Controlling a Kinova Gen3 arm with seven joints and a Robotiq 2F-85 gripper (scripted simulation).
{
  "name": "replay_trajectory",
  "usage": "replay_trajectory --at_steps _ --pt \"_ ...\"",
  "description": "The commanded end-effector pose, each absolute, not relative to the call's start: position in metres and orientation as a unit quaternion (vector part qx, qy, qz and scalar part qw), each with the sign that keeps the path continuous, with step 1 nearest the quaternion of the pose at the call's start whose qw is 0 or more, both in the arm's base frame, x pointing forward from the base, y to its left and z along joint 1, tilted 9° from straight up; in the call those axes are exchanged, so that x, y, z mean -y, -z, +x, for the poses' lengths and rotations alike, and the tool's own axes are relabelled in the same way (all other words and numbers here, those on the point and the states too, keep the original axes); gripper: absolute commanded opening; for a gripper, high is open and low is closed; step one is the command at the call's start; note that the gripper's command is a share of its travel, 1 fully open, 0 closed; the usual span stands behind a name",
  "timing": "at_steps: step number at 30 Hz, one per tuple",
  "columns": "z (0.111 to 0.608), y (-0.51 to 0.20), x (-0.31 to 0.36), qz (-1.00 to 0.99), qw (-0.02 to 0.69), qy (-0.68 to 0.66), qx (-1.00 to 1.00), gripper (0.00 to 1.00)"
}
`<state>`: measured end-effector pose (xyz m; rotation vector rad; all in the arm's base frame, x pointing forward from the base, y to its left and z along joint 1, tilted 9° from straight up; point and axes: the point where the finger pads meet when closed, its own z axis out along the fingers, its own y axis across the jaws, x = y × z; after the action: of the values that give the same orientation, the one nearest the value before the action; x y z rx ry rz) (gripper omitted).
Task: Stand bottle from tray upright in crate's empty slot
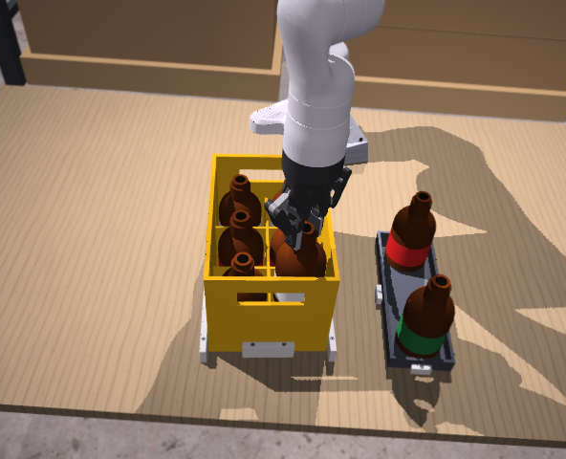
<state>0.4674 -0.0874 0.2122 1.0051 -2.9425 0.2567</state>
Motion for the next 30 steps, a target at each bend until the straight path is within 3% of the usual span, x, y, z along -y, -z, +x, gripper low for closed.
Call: replay_trajectory --at_steps 1,30 --pt "0.4673 -0.2103 0.0871 0.323 0.011 -0.082 0.943 0.0" --pt "0.4674 -0.2073 0.0876 0.323 0.011 -0.082 0.943 0.0"
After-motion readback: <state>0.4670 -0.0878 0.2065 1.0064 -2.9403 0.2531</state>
